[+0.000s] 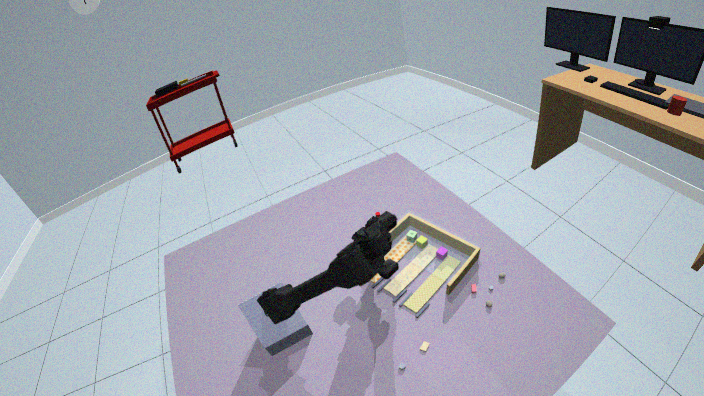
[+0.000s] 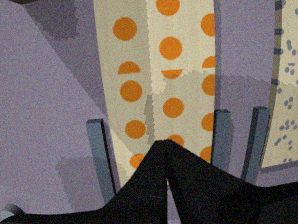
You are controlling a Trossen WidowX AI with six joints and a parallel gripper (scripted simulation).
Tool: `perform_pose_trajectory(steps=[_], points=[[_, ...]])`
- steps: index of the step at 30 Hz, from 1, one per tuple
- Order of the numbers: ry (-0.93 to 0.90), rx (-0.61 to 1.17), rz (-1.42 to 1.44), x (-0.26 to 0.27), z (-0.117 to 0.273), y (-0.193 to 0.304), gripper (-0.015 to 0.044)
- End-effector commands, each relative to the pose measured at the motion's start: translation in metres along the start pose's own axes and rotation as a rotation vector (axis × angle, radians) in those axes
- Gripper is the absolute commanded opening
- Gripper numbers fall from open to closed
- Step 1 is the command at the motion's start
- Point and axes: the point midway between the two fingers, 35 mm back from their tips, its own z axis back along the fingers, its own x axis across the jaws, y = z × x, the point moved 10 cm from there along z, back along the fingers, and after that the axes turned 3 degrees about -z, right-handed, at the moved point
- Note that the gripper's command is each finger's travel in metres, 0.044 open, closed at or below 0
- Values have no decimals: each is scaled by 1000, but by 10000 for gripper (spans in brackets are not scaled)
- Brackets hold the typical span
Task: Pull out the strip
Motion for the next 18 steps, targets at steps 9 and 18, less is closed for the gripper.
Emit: perform_pose_trajectory(steps=[9,18], points=[[4,2,1,0,-3,9,0],[4,2,2,0,-3,23,0]])
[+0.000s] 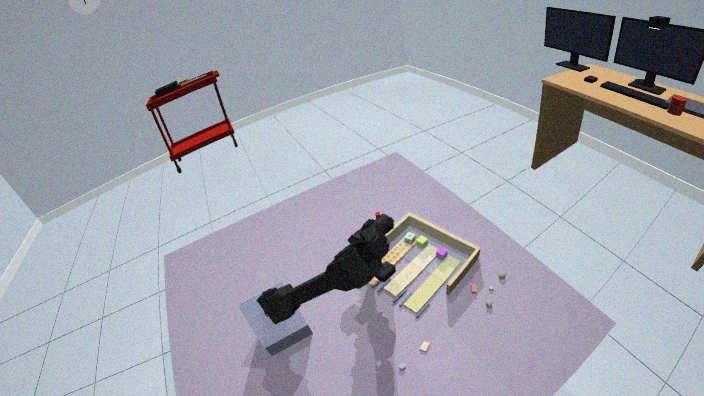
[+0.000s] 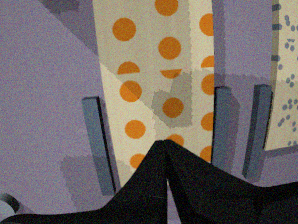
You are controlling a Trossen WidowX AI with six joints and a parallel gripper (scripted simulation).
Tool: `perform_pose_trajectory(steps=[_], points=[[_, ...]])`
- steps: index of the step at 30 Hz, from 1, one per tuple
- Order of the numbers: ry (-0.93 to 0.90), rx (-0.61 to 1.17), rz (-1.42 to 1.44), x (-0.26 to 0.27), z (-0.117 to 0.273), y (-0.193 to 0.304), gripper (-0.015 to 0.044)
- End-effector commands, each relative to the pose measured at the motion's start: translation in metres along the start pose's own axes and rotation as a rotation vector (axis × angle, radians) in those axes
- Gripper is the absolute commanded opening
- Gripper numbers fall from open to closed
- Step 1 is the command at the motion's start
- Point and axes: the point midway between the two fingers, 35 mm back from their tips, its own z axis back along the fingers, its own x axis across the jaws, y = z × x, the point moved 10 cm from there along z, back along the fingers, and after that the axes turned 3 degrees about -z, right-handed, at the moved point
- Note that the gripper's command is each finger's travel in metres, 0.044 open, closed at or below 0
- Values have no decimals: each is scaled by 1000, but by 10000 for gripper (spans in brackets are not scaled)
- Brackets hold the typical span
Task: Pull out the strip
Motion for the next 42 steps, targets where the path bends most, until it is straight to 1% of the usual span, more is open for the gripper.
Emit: perform_pose_trajectory(steps=[1,42], points=[[3,13,9,0,-3,10,0],[3,16,12,-3,-4,72,0]])
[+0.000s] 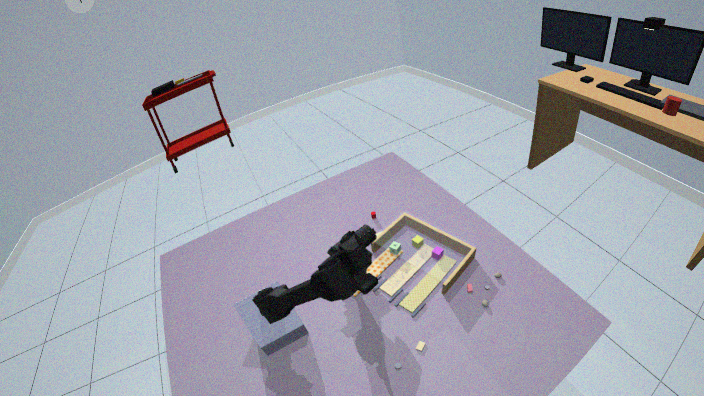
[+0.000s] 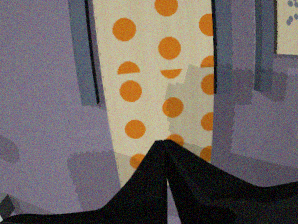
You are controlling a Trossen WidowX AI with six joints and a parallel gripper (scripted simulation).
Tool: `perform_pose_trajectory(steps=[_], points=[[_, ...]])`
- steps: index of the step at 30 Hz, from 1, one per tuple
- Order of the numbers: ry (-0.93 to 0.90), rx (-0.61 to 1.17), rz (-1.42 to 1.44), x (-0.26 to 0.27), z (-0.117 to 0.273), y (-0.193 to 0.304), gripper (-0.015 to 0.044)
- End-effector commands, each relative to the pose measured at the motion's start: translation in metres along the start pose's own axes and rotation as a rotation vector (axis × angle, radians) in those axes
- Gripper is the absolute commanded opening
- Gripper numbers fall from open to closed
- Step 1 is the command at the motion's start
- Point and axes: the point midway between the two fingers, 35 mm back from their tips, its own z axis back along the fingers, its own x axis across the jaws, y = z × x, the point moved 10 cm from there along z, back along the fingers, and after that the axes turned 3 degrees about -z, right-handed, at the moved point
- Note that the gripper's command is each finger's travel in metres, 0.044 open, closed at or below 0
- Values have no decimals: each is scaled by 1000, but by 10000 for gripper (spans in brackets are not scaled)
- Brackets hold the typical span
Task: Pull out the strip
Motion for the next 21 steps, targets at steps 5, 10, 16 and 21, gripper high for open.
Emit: perform_pose_trajectory(steps=[5,10,16,21], points=[[3,22,13,-1,-4,18,0],[3,23,13,-1,-4,26,0],[3,23,13,-1,-4,34,0],[3,23,14,-2,-3,42,0]])
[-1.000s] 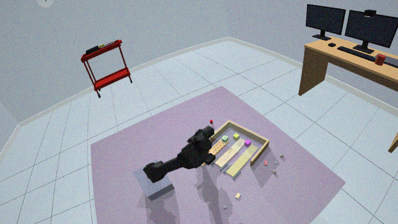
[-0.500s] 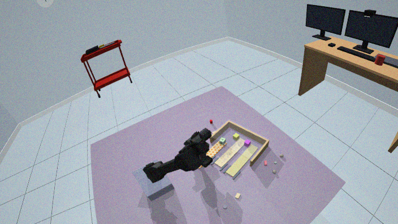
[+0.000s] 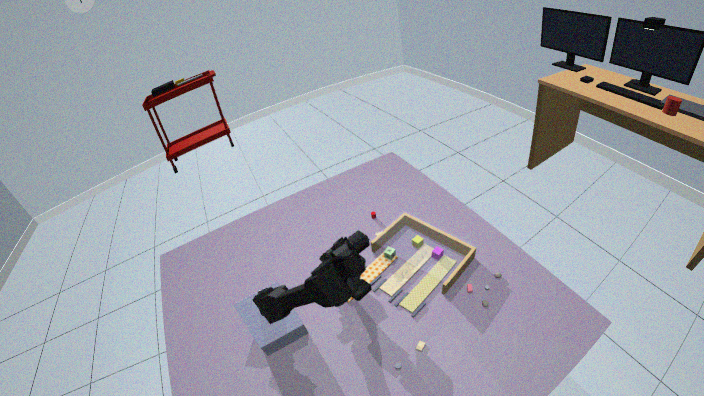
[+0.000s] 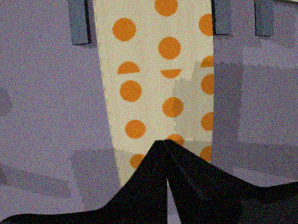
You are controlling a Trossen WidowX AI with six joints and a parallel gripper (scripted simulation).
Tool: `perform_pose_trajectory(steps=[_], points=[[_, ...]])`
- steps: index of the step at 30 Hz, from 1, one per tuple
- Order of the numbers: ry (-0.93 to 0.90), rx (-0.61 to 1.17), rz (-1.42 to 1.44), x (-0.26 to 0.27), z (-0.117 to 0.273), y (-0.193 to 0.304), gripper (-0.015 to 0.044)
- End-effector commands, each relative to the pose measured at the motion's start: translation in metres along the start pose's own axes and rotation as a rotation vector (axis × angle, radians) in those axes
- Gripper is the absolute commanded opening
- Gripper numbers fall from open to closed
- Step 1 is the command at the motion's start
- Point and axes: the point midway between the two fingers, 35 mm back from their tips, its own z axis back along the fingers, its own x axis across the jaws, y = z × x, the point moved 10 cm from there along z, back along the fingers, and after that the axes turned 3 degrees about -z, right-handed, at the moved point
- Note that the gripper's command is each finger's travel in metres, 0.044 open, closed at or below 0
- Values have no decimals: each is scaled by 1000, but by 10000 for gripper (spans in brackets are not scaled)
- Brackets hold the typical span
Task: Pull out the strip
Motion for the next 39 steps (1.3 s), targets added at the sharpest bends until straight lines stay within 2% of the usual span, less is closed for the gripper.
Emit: perform_pose_trajectory(steps=[1,39], points=[[4,25,14,0,-4,12,0],[4,27,16,-3,-3,66,0]])
